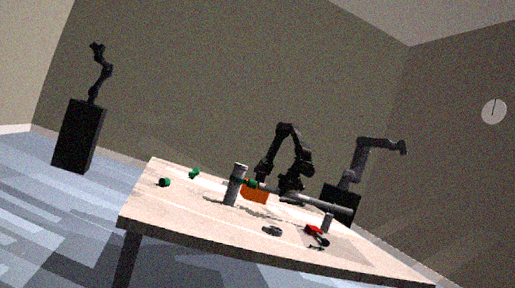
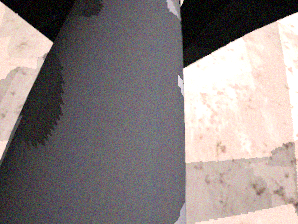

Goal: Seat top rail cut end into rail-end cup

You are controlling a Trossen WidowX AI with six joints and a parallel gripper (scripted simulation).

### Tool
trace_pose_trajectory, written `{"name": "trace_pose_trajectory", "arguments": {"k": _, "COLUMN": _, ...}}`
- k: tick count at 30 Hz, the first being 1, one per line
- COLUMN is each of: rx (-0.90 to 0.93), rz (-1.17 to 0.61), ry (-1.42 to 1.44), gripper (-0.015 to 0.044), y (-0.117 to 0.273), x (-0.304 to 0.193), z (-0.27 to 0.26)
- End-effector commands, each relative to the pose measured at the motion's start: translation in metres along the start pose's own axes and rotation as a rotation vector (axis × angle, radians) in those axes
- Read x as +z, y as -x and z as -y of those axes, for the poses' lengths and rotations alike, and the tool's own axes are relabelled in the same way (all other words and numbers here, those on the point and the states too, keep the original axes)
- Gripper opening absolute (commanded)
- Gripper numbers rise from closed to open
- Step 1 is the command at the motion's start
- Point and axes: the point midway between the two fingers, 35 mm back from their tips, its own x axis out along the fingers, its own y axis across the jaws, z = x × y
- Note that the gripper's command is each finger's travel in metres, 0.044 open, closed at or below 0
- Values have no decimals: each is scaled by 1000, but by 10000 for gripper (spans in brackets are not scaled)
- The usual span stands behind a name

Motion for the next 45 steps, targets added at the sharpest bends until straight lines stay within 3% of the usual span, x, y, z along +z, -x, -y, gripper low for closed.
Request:
{"name": "trace_pose_trajectory", "arguments": {"k": 1, "rx": -4, "rz": -7, "ry": -10, "gripper": 0, "y": -2, "x": -10, "z": 0}}
{"name": "trace_pose_trajectory", "arguments": {"k": 45, "rx": 3, "rz": -3, "ry": -6, "gripper": 0, "y": -6, "x": -16, "z": -2}}
